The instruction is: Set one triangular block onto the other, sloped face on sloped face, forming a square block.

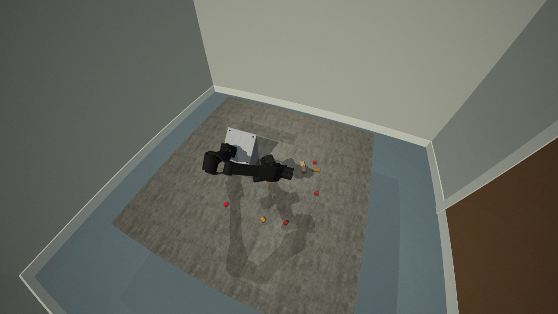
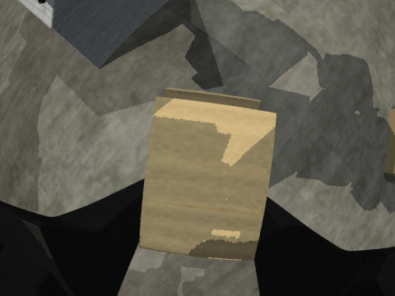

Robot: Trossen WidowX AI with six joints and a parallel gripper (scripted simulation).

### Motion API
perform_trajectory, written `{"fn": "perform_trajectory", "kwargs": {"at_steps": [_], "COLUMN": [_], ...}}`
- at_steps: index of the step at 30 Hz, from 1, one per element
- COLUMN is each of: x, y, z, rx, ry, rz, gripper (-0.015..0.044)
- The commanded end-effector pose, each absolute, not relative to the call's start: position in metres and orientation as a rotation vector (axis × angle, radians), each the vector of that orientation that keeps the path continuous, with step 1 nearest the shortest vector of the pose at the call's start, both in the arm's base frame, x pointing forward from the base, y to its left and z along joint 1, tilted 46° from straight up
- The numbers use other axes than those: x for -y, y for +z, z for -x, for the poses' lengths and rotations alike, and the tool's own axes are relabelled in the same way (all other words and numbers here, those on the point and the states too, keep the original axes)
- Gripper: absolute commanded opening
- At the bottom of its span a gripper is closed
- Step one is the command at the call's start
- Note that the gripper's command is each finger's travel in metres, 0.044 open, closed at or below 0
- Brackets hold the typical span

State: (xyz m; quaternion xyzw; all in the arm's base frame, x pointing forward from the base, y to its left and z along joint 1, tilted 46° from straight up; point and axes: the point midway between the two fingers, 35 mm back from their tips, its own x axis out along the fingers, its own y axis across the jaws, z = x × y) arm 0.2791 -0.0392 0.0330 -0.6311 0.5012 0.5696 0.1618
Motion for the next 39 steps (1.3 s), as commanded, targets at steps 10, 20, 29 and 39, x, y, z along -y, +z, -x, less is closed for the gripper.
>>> {"fn": "perform_trajectory", "kwargs": {"at_steps": [10, 20, 29, 39], "x": [0.043, 0.046, 0.049, 0.049], "y": [0.025, 0.019, 0.015, 0.014], "z": [-0.278, -0.276, -0.275, -0.275], "rx": [-1.430, -1.429, -1.429, -1.429], "ry": [1.632, 1.632, 1.632, 1.632], "rz": [1.803, 1.803, 1.803, 1.803], "gripper": [0.0000, 0.0000, 0.0000, 0.0000]}}
